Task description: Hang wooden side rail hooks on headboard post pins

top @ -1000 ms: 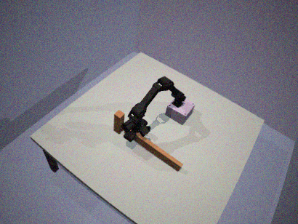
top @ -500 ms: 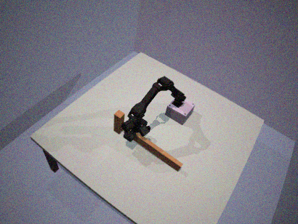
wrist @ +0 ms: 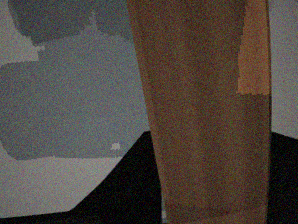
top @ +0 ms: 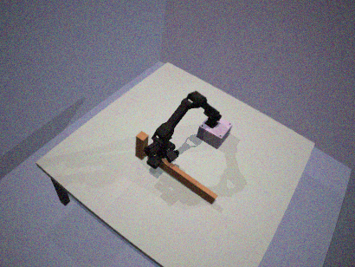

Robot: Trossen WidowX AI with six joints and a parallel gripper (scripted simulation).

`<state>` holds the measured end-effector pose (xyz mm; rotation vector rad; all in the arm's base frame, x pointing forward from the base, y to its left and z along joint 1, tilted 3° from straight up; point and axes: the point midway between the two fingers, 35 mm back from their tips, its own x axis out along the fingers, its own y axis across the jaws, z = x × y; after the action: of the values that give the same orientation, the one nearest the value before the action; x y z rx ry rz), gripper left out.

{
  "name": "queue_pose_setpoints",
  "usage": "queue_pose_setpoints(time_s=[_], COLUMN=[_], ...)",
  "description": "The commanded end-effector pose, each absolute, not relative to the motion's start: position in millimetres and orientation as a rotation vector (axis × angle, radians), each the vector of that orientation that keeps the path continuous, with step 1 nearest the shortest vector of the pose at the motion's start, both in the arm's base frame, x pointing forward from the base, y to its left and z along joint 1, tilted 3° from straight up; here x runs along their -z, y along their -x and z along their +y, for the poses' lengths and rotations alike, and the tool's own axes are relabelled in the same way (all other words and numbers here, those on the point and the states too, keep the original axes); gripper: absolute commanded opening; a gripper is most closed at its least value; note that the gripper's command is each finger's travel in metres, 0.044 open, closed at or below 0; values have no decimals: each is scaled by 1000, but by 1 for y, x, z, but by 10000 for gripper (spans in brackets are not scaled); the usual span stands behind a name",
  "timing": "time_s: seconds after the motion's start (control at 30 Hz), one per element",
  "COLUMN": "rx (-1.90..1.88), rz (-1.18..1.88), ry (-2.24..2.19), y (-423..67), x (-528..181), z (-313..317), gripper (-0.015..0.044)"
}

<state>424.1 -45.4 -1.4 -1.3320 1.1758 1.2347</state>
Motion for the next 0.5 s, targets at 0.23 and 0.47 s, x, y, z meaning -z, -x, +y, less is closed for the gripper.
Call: queue_pose_setpoints(time_s=[0.23, 0.47], rx=[-1227, -1227], rz=[1177, 1177], ry=[1337, 1337], y=[-426, -427], x=[-1, -1], z=[-48, -48], gripper=[0, 0])
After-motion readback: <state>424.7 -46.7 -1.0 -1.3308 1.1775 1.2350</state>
